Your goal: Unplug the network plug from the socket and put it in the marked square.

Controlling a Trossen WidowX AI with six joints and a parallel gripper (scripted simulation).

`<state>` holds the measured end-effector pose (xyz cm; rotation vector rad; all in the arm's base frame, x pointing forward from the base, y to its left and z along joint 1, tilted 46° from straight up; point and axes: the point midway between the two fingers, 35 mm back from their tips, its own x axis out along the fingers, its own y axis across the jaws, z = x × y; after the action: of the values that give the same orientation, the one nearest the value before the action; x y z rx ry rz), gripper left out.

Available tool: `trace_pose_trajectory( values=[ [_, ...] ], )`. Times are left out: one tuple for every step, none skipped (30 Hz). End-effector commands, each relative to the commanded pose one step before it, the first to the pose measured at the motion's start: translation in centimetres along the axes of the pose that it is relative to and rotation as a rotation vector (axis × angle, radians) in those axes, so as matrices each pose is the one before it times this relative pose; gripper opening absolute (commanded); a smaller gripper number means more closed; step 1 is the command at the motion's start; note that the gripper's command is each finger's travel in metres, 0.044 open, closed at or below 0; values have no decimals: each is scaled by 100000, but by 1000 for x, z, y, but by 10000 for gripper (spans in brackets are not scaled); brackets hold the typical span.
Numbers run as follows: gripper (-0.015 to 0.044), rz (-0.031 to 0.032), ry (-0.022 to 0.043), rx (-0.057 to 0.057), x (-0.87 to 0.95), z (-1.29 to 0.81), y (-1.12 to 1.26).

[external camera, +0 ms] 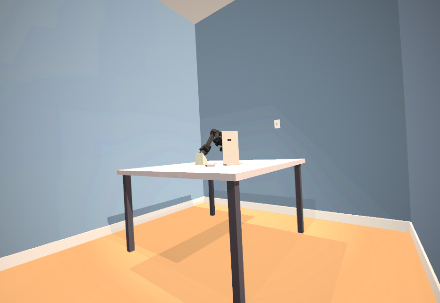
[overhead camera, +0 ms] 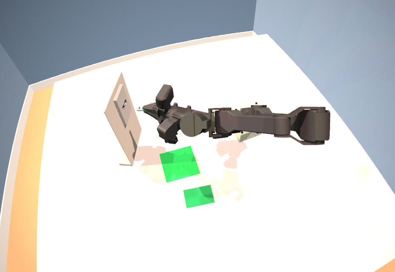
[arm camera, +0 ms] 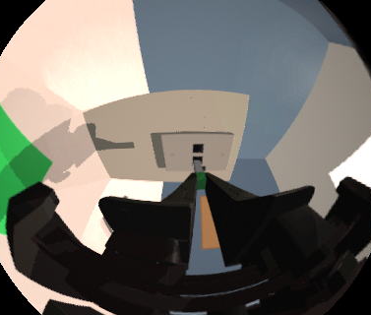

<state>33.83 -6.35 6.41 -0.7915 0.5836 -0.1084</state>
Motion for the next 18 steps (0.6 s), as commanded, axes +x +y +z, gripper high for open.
trace_pose_trajectory(
  values=[
    [0, -352, 304, -28, -201, -81, -64],
    [0, 2, 1, 0, -40, -8, 0],
    [0, 2, 1, 0, -40, -7, 0],
    [0, 2, 1, 0, -40, -8, 0],
    [0, 2, 1, 0, -40, -7, 0],
    [0, 2, 1, 0, -40, -8, 0],
    [0, 2, 1, 0, -40, -7, 0],
    [0, 2, 1, 0, -40, -8, 0],
    [0, 2, 1, 0, -40, -7, 0],
    [0, 2, 1, 0, -40, -8, 0],
    [0, 2, 1, 0, -40, -7, 0],
    [0, 2, 1, 0, -40, -8, 0],
    [0, 2, 1, 0, -40, -7, 0],
    [0, 2, 1, 0, -40, -8, 0],
    [0, 1, 1, 0, -38, -7, 0],
    [0, 355, -295, -131, 150, 72, 14],
    [0, 3, 20, 0, -24, -6, -147],
    [0, 4, 33, 0, -43, -11, -245]
  ],
)
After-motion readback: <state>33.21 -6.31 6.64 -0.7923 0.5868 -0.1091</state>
